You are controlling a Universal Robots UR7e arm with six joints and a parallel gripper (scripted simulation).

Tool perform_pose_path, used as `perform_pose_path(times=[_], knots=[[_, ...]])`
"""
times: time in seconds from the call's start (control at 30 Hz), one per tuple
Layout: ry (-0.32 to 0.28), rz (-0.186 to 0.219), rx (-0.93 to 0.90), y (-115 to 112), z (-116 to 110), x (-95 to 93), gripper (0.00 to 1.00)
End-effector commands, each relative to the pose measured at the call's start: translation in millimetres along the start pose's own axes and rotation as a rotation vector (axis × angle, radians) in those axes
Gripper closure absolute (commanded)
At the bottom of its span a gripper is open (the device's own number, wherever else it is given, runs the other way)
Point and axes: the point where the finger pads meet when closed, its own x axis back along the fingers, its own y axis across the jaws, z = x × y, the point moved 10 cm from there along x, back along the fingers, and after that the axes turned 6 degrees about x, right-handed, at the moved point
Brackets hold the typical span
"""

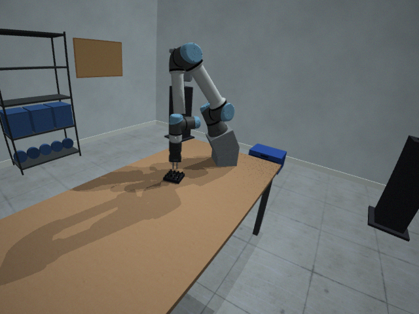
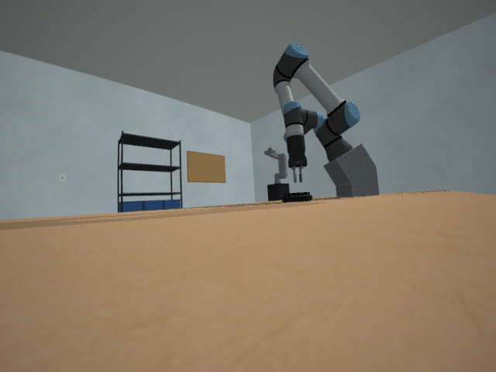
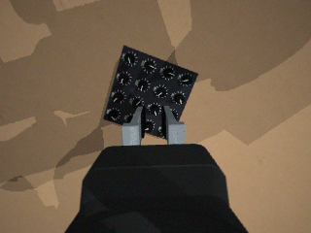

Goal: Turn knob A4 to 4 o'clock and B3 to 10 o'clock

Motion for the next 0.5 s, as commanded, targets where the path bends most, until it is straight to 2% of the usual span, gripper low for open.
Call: perform_pose_path(times=[0.0,0.23,0.47], knots=[[0.005,0.0,-0.14,0.1,-2.0,2.1,0.54],[0.005,0.0,-0.314,0.6,-4.5,4.5,0.54],[0.005,0.001,-0.381,0.7,-5.7,5.4,0.54]])
